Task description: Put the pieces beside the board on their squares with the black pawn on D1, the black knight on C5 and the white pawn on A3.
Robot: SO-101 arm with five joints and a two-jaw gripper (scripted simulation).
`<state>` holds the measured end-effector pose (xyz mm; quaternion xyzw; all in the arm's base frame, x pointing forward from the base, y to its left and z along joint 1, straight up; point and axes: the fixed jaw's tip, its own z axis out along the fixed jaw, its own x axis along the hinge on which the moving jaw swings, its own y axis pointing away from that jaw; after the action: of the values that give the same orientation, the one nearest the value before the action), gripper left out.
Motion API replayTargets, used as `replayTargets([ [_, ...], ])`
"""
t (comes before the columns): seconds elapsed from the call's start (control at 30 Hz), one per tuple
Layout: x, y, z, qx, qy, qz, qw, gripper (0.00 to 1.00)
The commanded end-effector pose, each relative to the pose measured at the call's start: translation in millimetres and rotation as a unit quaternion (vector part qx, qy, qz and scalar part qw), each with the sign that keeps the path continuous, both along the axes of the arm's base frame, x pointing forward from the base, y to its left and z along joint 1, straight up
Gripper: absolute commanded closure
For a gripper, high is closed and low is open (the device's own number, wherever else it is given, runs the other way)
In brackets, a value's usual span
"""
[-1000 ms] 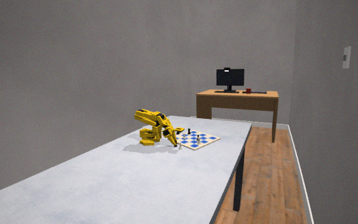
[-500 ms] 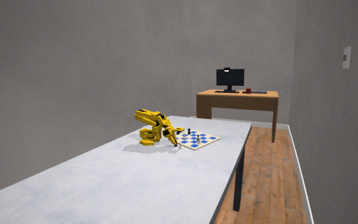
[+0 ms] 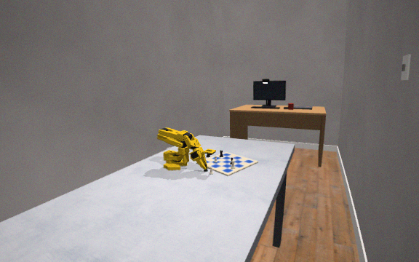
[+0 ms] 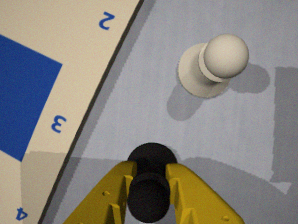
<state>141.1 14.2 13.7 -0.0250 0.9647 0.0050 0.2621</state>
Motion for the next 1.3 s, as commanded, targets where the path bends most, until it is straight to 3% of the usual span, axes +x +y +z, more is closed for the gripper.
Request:
replayTargets([
  [0.0,-3.2,-1.2,-5.1,-0.001,0.012,-0.002,1.000,1.00],
  [0.57,-3.1,-1.9,-1.2,-0.002,0.006,-0.003,1.000,1.00],
  [1.27,-4.0,-3.3,29.1,-0.004,-0.004,-0.004,1.000,1.00],
])
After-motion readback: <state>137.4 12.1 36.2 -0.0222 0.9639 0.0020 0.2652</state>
